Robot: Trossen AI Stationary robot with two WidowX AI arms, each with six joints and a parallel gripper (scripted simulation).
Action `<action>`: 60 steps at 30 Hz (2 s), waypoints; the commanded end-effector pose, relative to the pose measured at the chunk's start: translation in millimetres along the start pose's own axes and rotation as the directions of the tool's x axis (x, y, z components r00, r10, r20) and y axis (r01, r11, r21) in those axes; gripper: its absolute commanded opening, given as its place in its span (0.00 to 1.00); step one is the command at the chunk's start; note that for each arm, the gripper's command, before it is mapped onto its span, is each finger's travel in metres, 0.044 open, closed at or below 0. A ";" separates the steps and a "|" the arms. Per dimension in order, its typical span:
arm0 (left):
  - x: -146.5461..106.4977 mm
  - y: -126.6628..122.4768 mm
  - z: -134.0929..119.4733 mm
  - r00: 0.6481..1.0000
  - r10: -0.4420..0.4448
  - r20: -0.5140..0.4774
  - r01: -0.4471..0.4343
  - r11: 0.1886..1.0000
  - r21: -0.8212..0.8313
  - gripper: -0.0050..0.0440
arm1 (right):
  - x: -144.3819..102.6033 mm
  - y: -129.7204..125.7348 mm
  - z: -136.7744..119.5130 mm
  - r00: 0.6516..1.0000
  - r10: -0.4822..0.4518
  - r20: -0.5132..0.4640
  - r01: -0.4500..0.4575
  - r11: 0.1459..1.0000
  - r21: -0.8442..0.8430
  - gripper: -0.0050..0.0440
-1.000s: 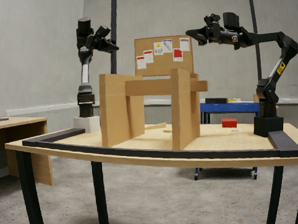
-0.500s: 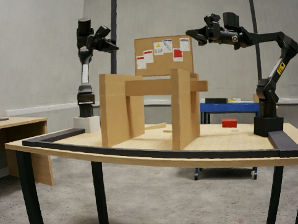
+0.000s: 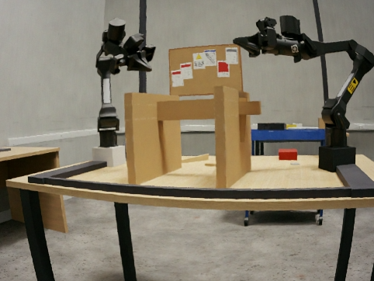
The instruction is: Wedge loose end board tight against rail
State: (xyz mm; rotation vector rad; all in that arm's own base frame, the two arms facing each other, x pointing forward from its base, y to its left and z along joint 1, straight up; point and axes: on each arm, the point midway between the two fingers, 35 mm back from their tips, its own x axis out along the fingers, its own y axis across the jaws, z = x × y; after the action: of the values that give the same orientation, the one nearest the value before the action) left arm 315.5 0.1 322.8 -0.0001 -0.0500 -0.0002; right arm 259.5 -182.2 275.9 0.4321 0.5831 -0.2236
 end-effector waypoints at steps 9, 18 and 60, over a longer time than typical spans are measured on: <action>0.1 -0.3 10.1 1.000 0.001 0.022 -0.001 1.000 0.002 0.27 | 22.9 -4.2 -13.4 0.938 -0.208 -0.277 0.306 0.873 0.380 0.00; 0.1 -0.3 10.1 1.000 0.001 0.022 -0.001 1.000 0.002 0.27 | 30.7 -4.6 -24.5 0.850 -0.330 -0.411 0.509 0.716 0.478 0.00; 0.1 -0.3 10.1 1.000 0.001 0.022 -0.001 1.000 0.002 0.27 | 30.7 -3.6 -43.4 0.561 -0.618 -0.551 0.812 0.284 0.509 0.00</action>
State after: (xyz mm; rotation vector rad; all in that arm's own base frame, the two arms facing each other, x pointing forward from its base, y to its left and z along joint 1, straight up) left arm 315.5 0.1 322.8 -0.0001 -0.0500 -0.0002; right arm 263.6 -169.0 223.0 0.9746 0.9357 -1.3934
